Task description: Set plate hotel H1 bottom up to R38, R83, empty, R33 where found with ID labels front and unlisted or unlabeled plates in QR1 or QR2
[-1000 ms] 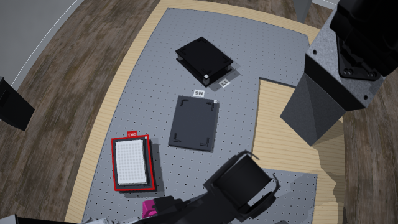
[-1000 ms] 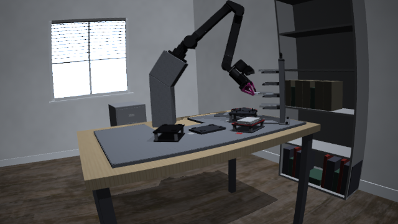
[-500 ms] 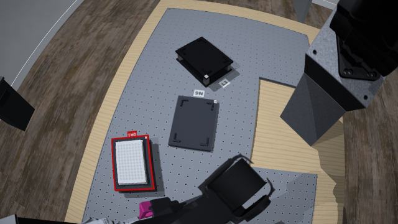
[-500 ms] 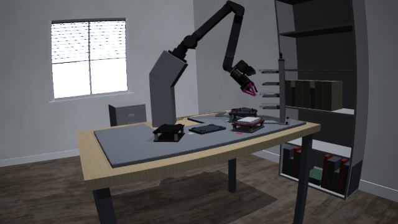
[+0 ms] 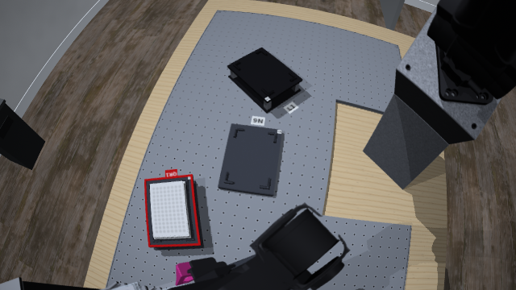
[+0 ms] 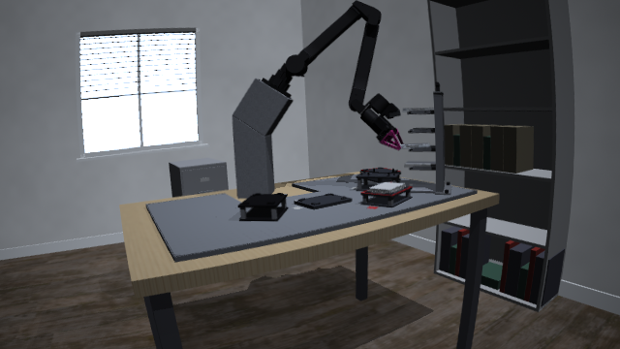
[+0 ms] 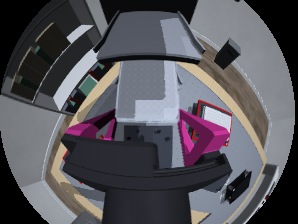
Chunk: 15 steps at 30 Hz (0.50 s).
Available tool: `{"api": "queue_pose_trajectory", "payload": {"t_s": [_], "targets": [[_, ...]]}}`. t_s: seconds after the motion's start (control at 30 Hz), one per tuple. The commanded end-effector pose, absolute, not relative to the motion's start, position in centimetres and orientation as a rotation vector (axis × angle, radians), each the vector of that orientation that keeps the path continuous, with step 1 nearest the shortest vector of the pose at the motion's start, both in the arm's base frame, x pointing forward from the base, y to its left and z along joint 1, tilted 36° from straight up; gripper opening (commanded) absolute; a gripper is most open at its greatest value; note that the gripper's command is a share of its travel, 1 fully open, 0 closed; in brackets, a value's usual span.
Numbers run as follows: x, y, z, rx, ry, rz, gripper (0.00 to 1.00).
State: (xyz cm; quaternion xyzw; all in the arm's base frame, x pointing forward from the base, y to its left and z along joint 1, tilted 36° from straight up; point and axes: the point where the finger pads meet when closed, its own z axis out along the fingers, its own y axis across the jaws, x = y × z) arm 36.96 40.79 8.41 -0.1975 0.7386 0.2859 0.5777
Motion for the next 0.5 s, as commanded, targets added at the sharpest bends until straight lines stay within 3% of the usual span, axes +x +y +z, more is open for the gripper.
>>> {"api": "queue_pose_trajectory", "payload": {"t_s": [0.0, 0.07, 0.1, 0.47], "targets": [[37.1, 40.7, 8.6, -0.462, 1.724, 0.667, 0.86], [37.1, 40.7, 8.6, -0.462, 1.724, 0.667, 0.86], [37.7, 40.5, 7.5, -0.472, 1.745, 0.642, 1.00], [37.2, 40.7, 8.5, -0.462, 1.724, 0.667, 1.00]]}}
